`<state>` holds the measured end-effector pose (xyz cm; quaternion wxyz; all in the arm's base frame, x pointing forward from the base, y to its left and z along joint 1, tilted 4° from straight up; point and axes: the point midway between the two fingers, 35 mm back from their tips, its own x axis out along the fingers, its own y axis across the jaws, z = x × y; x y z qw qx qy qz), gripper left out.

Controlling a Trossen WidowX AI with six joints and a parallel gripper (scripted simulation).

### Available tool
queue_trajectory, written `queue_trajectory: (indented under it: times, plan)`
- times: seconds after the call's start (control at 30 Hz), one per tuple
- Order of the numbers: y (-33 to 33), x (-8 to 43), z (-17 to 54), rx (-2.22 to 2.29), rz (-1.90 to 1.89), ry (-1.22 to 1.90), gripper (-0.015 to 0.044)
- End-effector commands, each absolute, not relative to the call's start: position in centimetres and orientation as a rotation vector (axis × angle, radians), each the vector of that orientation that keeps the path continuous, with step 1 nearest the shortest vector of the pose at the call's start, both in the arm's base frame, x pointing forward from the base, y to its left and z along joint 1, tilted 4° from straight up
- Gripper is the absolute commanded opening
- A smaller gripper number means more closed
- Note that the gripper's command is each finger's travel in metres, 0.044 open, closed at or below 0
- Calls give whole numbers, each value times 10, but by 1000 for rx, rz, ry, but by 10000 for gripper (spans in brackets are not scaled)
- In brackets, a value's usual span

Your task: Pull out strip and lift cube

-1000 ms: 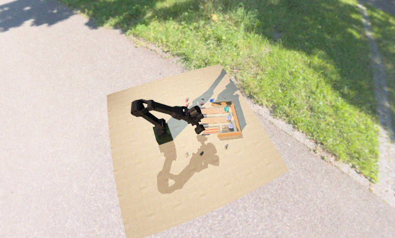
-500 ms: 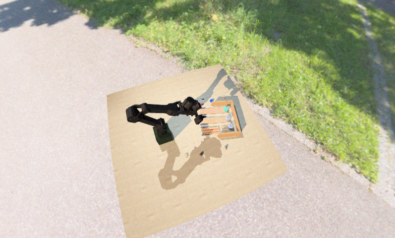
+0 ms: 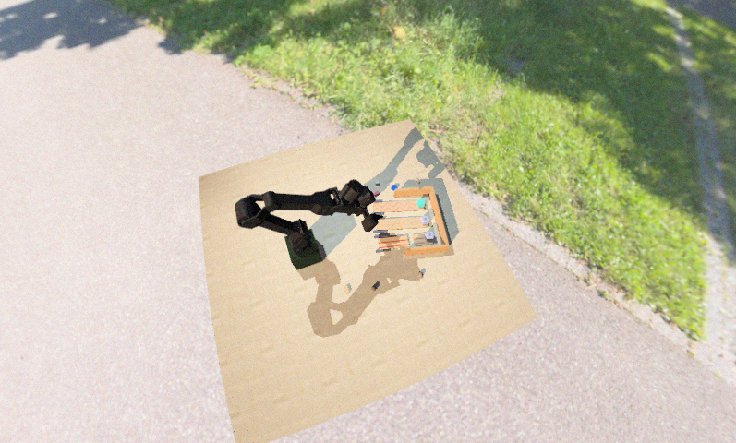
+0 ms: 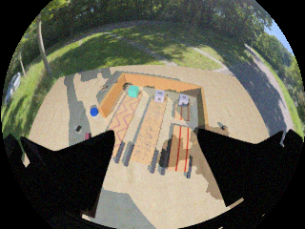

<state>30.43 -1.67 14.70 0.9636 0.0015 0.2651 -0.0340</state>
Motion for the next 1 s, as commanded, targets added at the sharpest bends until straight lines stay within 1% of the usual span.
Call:
queue_trajectory:
  times: [0.0, 0.37, 0.6, 0.97]
  plan:
    - [-15, 316, 140, 41, -72, 638, 295]
    - [-9, 363, 88, 198, -166, 1151, 6]
    - [-4, 380, 49, 262, -263, 1432, 0]
    - [-4, 383, 41, 265, -270, 1449, 0]
